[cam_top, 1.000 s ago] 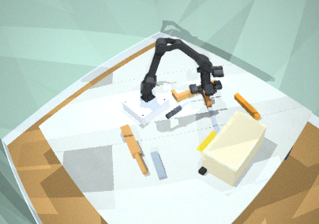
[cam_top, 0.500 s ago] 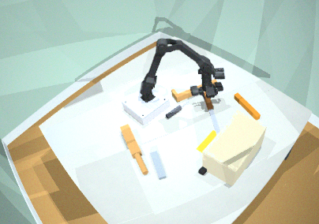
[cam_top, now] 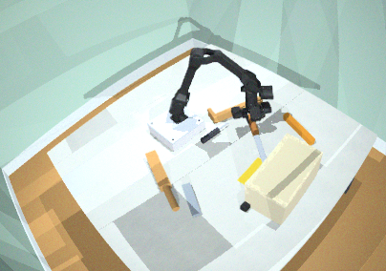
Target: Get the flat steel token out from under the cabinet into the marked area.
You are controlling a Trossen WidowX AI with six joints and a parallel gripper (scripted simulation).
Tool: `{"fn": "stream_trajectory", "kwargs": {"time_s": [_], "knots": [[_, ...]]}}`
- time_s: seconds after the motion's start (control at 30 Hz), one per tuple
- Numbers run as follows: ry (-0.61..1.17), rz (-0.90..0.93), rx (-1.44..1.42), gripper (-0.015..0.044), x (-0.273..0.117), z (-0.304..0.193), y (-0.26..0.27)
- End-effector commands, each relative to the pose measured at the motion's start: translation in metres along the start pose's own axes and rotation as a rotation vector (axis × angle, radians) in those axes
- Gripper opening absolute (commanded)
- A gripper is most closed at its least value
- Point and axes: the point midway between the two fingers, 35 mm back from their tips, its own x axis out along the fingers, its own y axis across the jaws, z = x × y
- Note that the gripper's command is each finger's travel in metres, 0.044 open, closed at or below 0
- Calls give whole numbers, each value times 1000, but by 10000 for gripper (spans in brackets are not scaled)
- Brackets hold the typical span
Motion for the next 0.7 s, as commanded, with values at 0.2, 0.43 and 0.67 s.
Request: {"fn": "stream_trajectory", "kwargs": {"time_s": [0.2, 0.43, 0.67], "knots": [[0, 1, 2, 157, 0, 2, 0], [-2, 5, 2, 270, -1, 2, 0], [-2, 5, 1, 270, 0, 2, 1]]}}
